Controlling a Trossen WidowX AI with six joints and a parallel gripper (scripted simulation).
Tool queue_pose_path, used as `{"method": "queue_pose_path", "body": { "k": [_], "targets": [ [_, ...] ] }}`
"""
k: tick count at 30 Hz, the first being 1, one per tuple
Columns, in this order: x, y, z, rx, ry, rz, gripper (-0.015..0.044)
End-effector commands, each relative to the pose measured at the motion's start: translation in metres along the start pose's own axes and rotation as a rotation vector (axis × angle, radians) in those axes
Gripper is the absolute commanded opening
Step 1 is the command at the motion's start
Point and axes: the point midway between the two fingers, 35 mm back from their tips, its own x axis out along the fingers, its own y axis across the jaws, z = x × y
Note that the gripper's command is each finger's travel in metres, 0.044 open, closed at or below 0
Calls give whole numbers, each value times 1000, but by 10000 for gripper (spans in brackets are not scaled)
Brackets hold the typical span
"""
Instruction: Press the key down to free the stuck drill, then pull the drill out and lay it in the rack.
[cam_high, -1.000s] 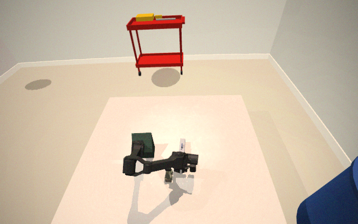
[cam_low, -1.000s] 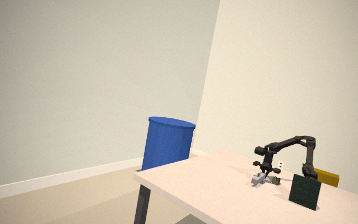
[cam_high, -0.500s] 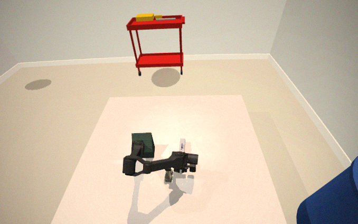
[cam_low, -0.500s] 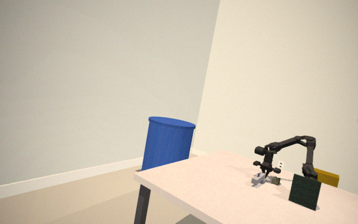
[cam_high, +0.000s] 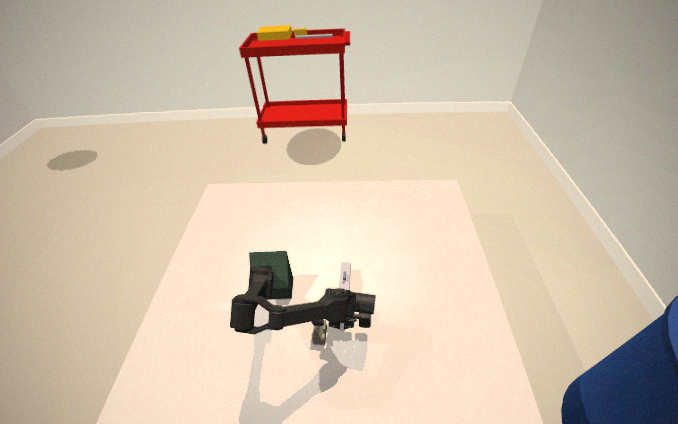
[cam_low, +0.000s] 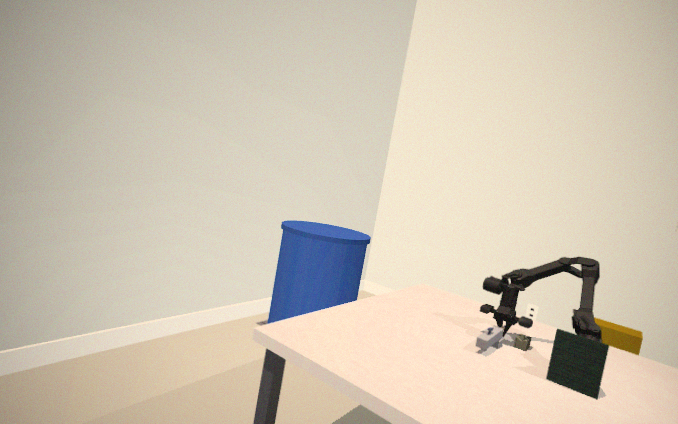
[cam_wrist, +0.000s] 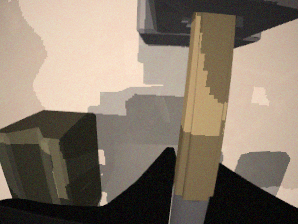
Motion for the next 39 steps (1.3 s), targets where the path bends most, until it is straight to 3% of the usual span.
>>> {"method": "queue_pose_path", "body": {
  "k": [1, 39],
  "targets": [
    [-1, 0, -6, 1, -1, -2, 0],
    [-6, -1, -61, 2, 2, -3, 0]
  ]
}}
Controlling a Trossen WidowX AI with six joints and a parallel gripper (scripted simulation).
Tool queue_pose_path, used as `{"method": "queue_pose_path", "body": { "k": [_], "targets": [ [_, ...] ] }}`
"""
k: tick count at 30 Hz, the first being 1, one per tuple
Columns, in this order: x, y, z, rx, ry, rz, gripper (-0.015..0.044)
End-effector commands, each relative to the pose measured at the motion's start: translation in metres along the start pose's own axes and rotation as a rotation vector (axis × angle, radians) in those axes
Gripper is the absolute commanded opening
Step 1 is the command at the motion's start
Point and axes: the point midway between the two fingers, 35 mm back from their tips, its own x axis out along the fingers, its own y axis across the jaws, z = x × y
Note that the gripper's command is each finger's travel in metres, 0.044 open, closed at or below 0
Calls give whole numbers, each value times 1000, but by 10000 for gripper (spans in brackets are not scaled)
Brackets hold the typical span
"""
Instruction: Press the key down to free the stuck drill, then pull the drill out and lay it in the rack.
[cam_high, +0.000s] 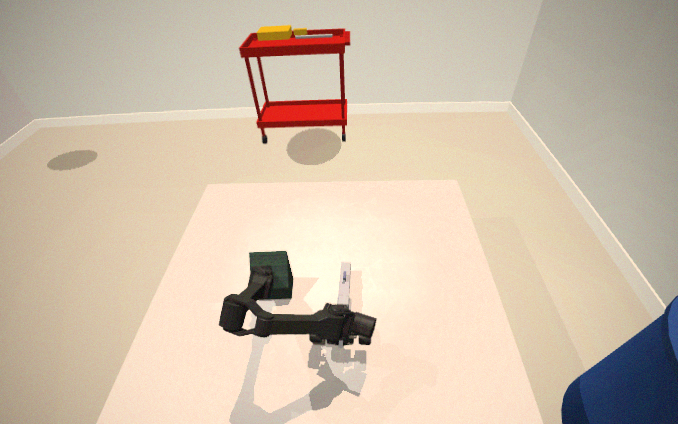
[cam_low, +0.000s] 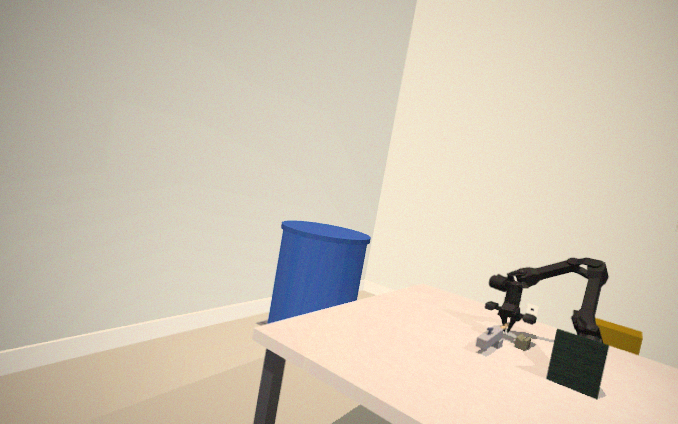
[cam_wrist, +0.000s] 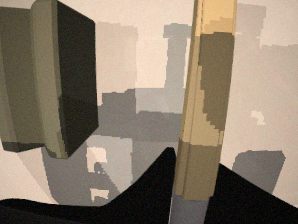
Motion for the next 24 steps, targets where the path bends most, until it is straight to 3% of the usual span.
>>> {"method": "queue_pose_path", "body": {
  "k": [1, 24],
  "targets": [
    [-2, 0, -2, 0, -3, -3, 0],
    [-15, 2, -1, 0, -3, -3, 0]
  ]
}}
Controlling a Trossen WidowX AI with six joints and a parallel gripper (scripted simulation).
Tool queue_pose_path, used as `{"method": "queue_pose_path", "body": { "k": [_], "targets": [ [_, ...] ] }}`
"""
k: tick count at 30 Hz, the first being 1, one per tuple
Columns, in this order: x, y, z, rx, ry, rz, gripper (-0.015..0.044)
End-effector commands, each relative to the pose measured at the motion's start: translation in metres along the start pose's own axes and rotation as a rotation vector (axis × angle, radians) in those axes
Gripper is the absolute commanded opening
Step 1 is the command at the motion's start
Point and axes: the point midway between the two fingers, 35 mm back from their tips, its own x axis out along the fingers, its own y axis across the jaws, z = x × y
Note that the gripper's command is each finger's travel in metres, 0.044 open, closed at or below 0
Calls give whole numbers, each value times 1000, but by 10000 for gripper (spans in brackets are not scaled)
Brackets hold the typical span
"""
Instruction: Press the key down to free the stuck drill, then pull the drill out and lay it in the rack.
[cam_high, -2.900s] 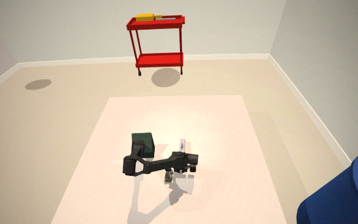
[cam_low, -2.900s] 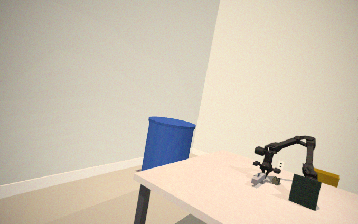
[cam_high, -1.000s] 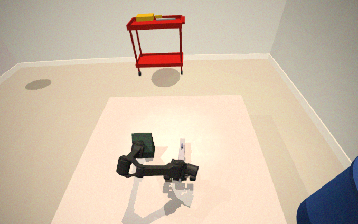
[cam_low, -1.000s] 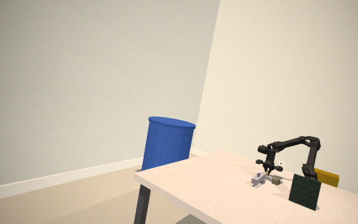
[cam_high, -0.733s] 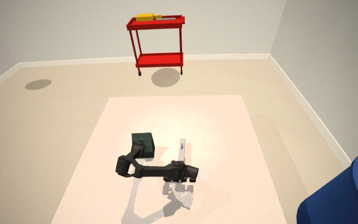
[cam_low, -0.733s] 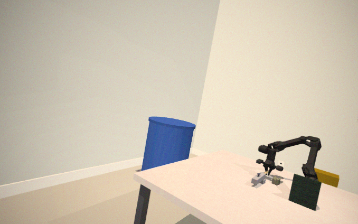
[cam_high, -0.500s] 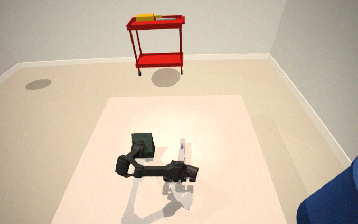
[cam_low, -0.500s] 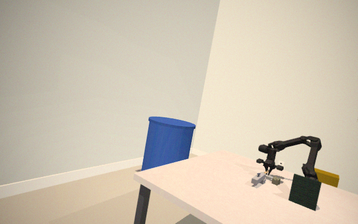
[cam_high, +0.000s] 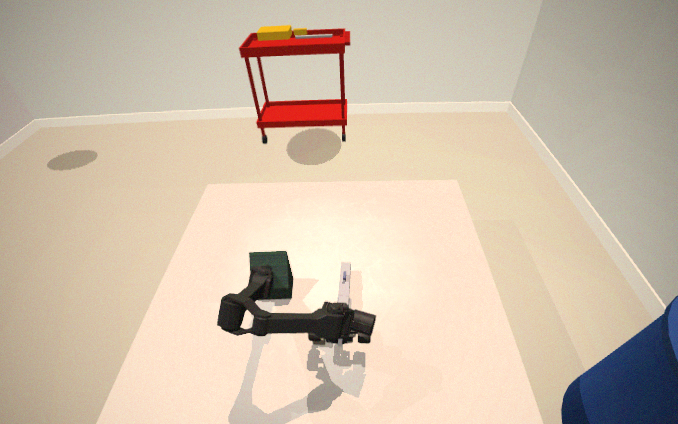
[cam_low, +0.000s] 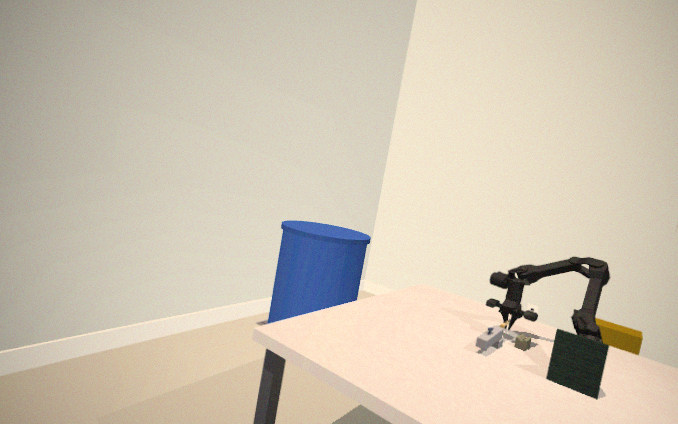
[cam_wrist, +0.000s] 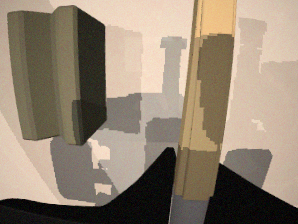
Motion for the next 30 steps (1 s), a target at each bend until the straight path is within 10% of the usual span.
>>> {"method": "queue_pose_path", "body": {
  "k": [1, 30],
  "targets": [
    [-3, 0, 0, 1, 1, -2, 0],
    [-19, 1, 2, 1, 0, -2, 0]
  ]
}}
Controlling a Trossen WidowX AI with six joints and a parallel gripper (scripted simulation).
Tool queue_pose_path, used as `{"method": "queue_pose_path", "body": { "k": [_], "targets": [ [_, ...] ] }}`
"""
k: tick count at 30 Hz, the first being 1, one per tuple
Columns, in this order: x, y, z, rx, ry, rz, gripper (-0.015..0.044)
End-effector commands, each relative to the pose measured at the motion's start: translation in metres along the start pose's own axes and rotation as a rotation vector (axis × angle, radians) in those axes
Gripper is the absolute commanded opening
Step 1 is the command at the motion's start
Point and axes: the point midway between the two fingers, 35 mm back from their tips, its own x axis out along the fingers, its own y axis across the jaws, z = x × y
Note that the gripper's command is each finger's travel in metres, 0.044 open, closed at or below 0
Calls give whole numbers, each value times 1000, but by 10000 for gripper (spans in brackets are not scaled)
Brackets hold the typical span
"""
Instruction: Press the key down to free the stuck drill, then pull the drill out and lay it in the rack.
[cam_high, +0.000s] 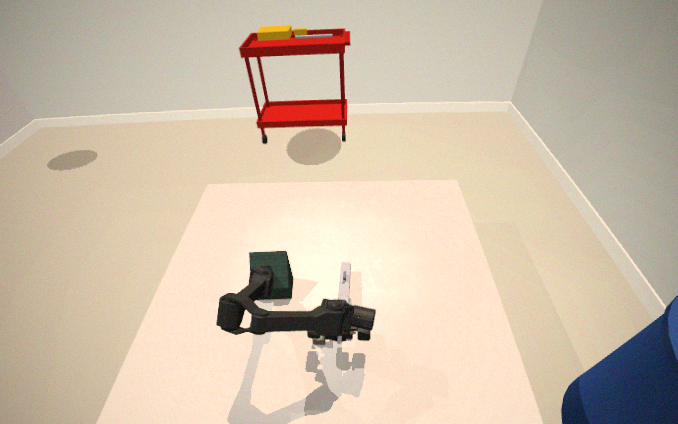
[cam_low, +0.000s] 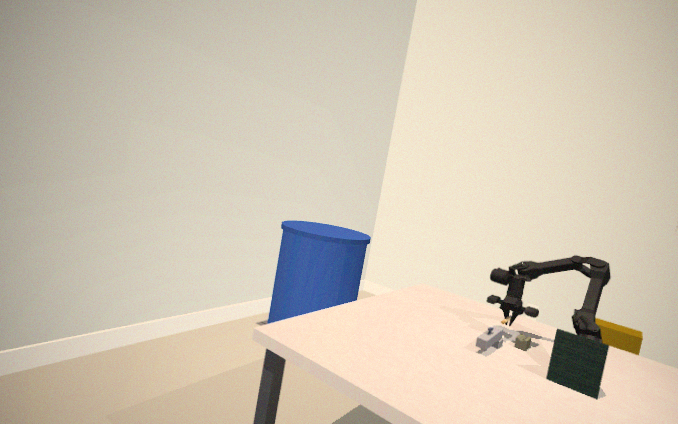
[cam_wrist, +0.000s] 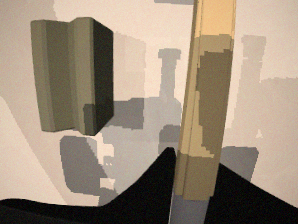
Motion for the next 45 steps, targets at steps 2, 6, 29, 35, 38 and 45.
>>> {"method": "queue_pose_path", "body": {
  "k": [2, 6, 29, 35, 38, 45],
  "targets": [
    [-3, 0, 0, 1, 1, -2, 0],
    [-6, -1, 0, 1, 1, -2, 0],
    [-12, 11, 0, 0, 1, -2, 0],
    [-10, 22, -2, 0, 1, -1, 0],
    [-10, 28, -3, 0, 1, -1, 0],
    [-9, 42, -6, -1, 2, -1, 0]
  ]
}}
